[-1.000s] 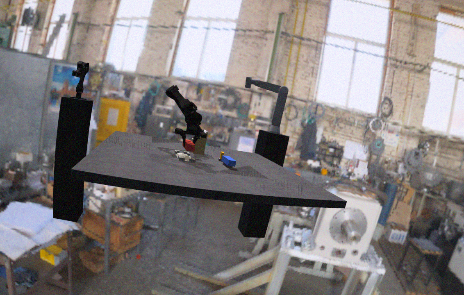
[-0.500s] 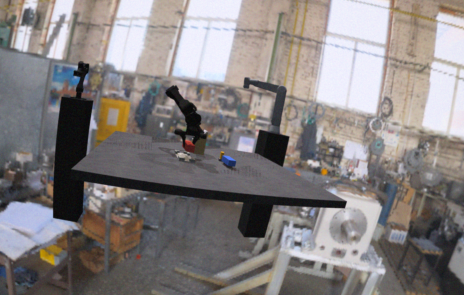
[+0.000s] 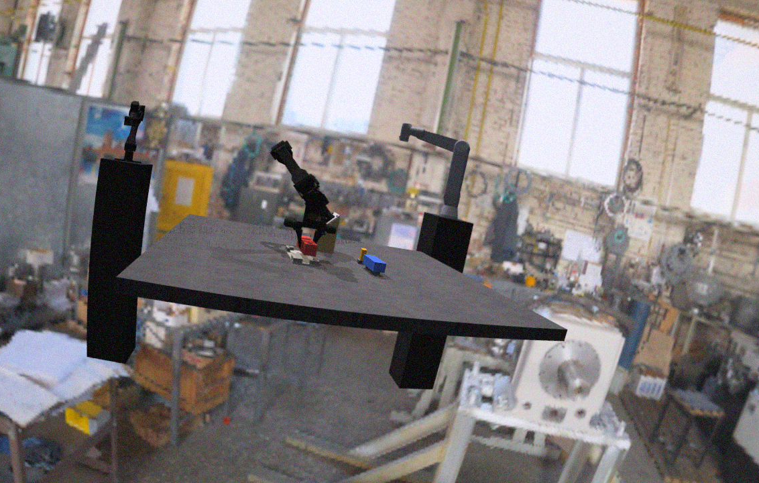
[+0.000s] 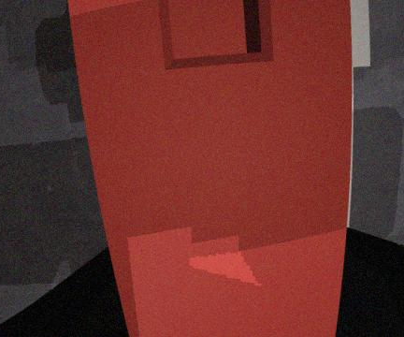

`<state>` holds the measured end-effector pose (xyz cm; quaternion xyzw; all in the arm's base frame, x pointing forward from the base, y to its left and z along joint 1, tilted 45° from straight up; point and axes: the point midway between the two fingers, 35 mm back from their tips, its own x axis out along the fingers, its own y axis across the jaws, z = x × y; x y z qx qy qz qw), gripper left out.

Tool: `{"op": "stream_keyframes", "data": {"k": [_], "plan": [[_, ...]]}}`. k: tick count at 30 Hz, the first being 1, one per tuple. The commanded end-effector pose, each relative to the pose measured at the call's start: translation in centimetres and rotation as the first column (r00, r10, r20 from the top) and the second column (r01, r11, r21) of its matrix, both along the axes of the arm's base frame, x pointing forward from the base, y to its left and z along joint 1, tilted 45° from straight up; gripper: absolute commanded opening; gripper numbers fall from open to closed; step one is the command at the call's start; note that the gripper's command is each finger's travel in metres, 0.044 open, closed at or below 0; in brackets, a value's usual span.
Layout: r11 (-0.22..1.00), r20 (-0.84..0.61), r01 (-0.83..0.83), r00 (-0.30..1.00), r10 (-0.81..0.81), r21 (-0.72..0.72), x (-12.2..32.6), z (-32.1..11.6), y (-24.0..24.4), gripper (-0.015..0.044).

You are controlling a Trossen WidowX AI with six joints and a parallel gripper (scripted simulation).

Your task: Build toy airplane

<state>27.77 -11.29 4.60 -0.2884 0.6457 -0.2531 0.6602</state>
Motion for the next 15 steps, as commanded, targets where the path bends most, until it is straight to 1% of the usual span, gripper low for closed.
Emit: {"op": "stream_keyframes", "data": {"k": [1,7,12,15], "plan": [[1.0,-0.01,-0.002,1.0,0.002,-0.003,-0.16,-0.48,-0.41,0.0196],[1.0,-0.01,-0.002,1.0,0.002,-0.004,-0.18,-0.83,-0.82,0.0196],[1.0,-0.003,0.001,1.0,-0.001,-0.002,-0.08,-0.64,-0.72,0.0162],[1.0,-0.003,0.001,1.0,-0.001,-0.002,-0.08,-0.64,-0.72,0.0084]]}}
